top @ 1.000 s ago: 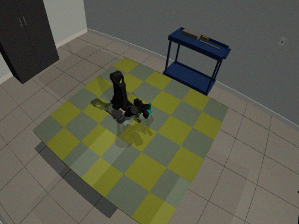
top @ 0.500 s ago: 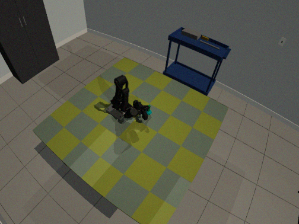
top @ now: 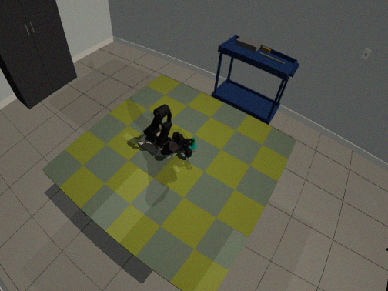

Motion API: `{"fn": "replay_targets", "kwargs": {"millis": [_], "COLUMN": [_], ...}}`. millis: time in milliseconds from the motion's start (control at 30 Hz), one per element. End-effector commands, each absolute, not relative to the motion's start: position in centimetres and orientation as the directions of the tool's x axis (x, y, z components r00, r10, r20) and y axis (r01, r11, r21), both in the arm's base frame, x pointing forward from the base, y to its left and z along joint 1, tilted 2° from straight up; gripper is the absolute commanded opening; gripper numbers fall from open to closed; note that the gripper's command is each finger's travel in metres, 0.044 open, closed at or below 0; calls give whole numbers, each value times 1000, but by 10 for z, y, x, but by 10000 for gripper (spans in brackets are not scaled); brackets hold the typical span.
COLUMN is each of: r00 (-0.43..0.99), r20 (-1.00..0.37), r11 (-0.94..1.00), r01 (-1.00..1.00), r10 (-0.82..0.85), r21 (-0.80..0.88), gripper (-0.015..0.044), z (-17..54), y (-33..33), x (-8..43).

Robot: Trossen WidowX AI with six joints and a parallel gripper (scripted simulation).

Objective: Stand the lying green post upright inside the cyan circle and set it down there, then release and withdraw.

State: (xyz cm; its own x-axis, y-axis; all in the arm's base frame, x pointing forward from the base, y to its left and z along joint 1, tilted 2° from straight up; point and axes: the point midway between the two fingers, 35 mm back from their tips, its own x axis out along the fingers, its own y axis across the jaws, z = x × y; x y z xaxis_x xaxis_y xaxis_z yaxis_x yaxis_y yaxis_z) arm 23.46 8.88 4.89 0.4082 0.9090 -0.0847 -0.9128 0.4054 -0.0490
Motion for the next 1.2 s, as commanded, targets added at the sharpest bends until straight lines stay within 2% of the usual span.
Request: {"fn": "replay_targets", "kwargs": {"millis": [0, 300, 767, 1167], "r00": [411, 411, 411, 410], "r20": [-86, -86, -86, -86], "r11": [408, 408, 408, 407], "r01": [-912, -912, -912, -912], "r10": [908, 908, 908, 908], "r21": [-45, -45, -45, -46], "gripper": [23, 23, 390, 400], "z": [46, 46, 46, 72], "y": [89, 89, 89, 87], "x": [234, 234, 234, 242]}}
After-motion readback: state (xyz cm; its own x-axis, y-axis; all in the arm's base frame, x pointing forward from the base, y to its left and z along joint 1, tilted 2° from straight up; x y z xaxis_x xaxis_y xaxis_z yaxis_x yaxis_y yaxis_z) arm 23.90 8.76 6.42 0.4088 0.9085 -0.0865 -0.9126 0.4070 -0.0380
